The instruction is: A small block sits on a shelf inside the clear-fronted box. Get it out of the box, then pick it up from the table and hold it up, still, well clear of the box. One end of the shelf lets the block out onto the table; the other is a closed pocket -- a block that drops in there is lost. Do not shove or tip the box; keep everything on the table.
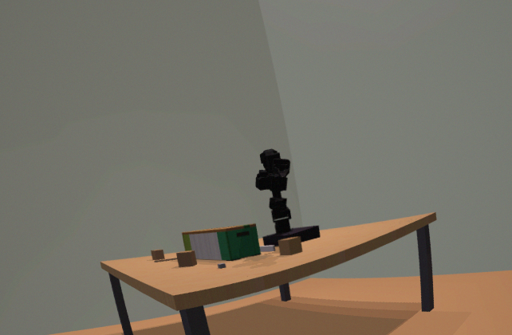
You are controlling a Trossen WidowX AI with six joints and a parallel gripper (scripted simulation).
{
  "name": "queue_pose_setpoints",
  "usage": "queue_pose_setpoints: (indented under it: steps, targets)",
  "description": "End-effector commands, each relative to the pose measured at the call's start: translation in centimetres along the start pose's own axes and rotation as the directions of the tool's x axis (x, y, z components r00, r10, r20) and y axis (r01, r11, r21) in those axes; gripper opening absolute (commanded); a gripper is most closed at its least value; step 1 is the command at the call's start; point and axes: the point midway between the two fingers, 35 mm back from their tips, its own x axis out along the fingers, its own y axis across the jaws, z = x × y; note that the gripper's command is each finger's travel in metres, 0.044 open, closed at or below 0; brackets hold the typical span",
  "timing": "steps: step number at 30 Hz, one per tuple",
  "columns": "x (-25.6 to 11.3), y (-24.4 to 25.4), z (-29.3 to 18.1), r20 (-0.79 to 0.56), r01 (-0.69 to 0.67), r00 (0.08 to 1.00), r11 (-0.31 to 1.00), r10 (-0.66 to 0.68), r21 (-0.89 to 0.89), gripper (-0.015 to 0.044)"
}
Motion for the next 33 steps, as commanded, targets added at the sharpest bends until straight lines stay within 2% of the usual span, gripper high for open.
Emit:
queue_pose_setpoints:
  steps: [1, 9, 17, 24, 29, 33]
  targets:
    - [-0.7, -3.0, 6.2, 0.06, 0.168, 0.984, 0.985, -0.169, 0.03, 0.04]
    - [-6.6, -9.7, 16.5, 0.109, 0.475, 0.858, 0.856, -0.502, 0.204, 0.04]
    - [-16.1, -15.0, 21.7, 0.005, 0.664, 0.679, 0.616, -0.734, 0.424, 0.04]
    - [-23.4, -18.0, 22.0, -0.163, 0.706, 0.558, 0.363, -0.814, 0.609, 0.04]
    - [-28.6, -19.5, 20.9, -0.345, 0.631, 0.508, 0.069, -0.789, 0.772, 0.04]
    - [-29.5, -19.6, 20.7, -0.378, 0.609, 0.505, 0.011, -0.776, 0.793, 0.04]
